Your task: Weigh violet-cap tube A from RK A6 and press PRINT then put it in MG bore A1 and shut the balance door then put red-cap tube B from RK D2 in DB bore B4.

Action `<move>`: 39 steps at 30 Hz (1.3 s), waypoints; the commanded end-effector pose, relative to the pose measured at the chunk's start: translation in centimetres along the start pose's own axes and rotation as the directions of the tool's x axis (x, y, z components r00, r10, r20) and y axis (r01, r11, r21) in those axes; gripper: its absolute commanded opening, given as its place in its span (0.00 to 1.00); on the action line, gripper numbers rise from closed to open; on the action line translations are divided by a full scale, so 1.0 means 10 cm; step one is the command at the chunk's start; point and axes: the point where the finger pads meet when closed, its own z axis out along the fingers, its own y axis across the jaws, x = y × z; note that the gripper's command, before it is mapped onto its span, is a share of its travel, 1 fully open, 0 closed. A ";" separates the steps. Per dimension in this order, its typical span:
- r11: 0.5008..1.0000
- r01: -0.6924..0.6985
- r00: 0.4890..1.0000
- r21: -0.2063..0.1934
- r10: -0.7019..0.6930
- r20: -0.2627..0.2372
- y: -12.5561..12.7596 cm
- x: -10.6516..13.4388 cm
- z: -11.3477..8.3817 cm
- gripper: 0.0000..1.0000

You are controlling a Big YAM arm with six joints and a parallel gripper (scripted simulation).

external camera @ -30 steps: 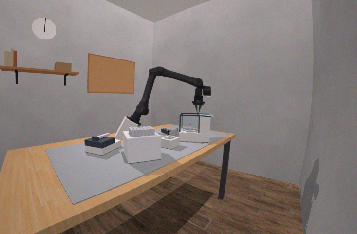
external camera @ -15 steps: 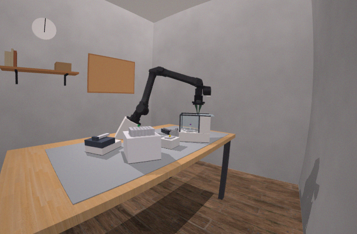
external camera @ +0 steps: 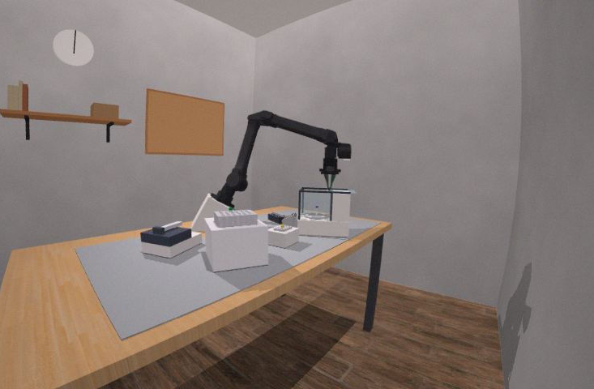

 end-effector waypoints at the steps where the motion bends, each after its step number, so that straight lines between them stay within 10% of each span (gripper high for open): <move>1: 0.999 0.011 1.000 -0.051 -0.011 0.008 0.29 0.03 -0.12 0.06; 19: 0.999 0.011 1.000 -0.051 -0.011 0.008 0.29 0.03 -0.12 0.06; 20: 1.000 0.002 1.000 -0.027 -0.001 0.007 0.09 -0.02 -0.03 0.30; 32: 0.999 0.010 1.000 -0.037 -0.010 0.007 0.10 0.01 -0.12 0.30; 39: 0.997 0.022 1.000 -0.073 -0.020 0.018 0.16 0.01 -0.41 0.30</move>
